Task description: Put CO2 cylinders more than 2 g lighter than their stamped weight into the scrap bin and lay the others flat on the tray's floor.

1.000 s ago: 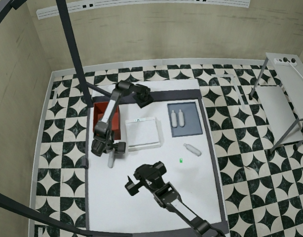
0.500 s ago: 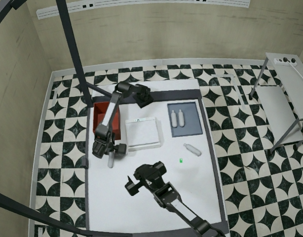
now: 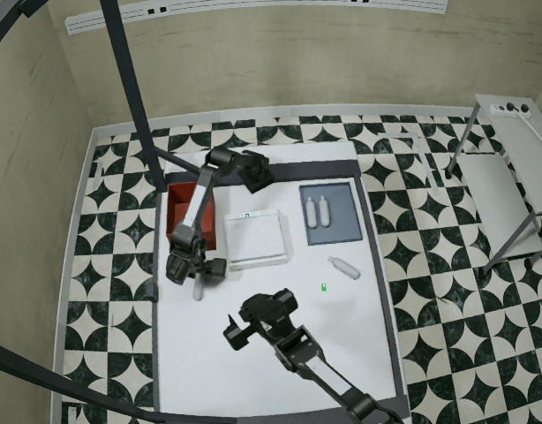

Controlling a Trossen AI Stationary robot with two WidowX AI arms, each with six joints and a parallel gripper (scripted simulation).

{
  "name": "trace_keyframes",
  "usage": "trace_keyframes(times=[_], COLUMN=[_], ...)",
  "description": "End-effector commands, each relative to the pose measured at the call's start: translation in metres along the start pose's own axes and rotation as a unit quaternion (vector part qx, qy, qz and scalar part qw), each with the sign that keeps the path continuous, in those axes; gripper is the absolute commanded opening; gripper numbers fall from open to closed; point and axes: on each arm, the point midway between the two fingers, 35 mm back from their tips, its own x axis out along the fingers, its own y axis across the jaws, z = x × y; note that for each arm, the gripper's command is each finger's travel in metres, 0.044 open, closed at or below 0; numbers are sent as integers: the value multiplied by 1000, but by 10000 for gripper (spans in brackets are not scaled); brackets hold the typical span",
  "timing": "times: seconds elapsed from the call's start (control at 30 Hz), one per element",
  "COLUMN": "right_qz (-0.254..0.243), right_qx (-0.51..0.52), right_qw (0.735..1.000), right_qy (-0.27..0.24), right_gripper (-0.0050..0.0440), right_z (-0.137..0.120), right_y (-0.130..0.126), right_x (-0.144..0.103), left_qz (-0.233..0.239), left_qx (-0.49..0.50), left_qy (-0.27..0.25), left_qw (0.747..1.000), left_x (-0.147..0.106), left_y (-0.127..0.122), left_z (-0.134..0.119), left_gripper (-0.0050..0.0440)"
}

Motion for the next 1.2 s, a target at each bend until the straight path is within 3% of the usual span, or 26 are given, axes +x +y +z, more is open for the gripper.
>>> trace_keyframes(times=[0.0, 0.4, 0.47, 0.53, 0.63, 0.83, 1.17], right_qz=[-2, -2, -2, -2, -2, -2, -11], right_qx=[1, 1, 1, 1, 1, 1, -53], right_qw=[1000, 1000, 1000, 1000, 1000, 1000, 998], right_qy=[-14, -14, -14, -14, -14, -14, -9], right_gripper=[440, 440, 440, 440, 440, 440, 440], right_z=[10, 10, 10, 10, 10, 10, 6], right_y=[0, 0, 0, 0, 0, 0, -8], right_x=[-6, -6, -6, -6, -6, -6, 0], left_qz=[6, 6, 7, 7, 11, 11, 17], left_qx=[1, 1, 4, 4, 4, 4, -2], left_qy=[17, 17, 18, 18, 29, 29, 35], left_qw=[1000, 1000, 1000, 1000, 1000, 1000, 999], left_x=[-13, -13, -15, -15, -36, -71, -85], left_y=[2, 2, 2, 2, 3, 2, -19], left_z=[-4, -4, -5, -5, -7, -5, 6], left_gripper=[172, 105, 57, 57, 0, -3, -20])
